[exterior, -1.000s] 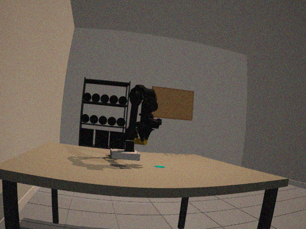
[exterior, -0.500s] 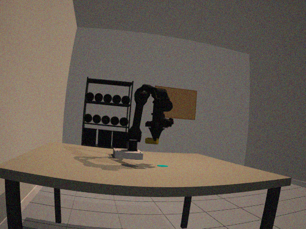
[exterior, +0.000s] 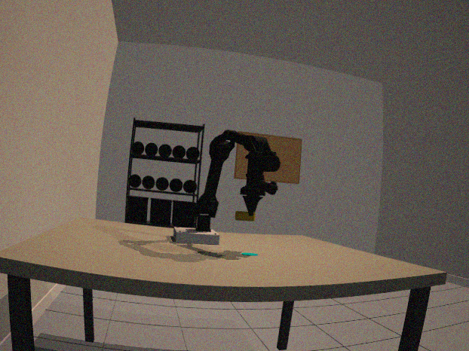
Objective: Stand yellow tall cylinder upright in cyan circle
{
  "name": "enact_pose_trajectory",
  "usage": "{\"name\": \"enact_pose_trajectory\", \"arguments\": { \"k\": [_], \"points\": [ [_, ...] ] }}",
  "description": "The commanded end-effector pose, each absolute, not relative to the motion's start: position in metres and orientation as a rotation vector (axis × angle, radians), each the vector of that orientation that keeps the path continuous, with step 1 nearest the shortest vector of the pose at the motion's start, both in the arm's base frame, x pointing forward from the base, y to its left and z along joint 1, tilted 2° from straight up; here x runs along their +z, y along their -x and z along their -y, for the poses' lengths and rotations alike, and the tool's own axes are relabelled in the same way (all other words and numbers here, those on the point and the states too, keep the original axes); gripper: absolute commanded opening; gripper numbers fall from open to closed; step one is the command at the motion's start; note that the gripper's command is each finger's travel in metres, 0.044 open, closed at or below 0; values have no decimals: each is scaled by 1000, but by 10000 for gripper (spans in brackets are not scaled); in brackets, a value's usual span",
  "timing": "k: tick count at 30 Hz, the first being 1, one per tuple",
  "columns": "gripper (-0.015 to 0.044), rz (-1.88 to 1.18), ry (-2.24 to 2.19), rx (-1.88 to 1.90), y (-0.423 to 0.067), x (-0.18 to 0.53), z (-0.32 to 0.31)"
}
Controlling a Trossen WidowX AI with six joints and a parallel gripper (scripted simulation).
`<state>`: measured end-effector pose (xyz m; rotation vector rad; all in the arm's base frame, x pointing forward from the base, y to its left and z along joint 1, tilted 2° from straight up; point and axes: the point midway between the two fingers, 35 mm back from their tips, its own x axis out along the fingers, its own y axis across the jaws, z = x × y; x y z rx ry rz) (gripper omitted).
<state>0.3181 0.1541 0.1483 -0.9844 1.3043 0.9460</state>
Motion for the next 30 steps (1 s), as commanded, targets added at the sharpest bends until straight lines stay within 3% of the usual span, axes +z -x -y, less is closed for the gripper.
{"name": "enact_pose_trajectory", "arguments": {
  "k": [1,30],
  "points": [
    [105,-1287,1006,956,-319,151,-159],
    [105,-1147,809,970,-340,132,-170]
  ]
}}
